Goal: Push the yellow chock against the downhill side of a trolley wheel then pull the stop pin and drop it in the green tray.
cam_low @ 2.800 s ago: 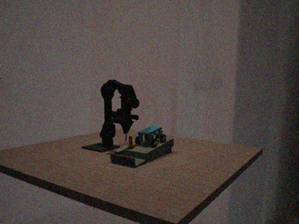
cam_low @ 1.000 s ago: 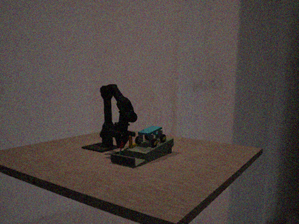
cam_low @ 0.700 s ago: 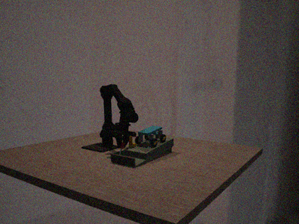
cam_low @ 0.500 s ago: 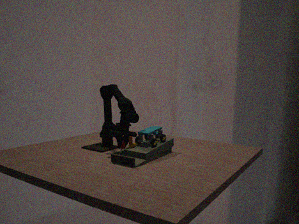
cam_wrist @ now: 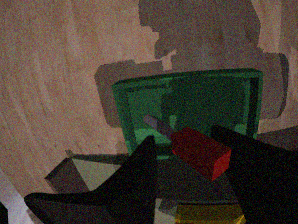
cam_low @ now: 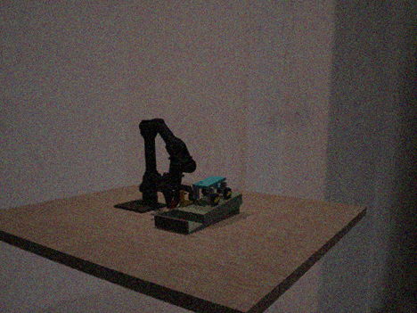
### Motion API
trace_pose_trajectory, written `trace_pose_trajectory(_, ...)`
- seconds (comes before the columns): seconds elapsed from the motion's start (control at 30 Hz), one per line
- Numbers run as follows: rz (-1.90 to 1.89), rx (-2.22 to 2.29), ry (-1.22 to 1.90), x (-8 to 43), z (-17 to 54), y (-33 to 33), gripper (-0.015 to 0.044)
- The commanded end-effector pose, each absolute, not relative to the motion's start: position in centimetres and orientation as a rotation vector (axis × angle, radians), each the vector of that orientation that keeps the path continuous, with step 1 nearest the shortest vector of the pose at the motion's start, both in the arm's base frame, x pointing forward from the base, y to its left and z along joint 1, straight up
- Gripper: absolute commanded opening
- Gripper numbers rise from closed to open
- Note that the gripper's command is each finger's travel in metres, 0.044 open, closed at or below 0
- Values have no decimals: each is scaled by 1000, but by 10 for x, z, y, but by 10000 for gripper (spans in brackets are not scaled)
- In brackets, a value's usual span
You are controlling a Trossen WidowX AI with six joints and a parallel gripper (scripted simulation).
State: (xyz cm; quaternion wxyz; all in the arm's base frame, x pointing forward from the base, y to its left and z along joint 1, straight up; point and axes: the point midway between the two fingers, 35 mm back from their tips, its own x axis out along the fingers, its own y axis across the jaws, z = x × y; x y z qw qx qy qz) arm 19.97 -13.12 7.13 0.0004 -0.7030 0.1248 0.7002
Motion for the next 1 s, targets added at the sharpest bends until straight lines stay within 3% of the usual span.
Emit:
trace_pose_trajectory(0.0,2199,-2208,406,200,70,-129,190)
trace_pose_trajectory(0.97,2198,-2207,404,203,56,-113,190)
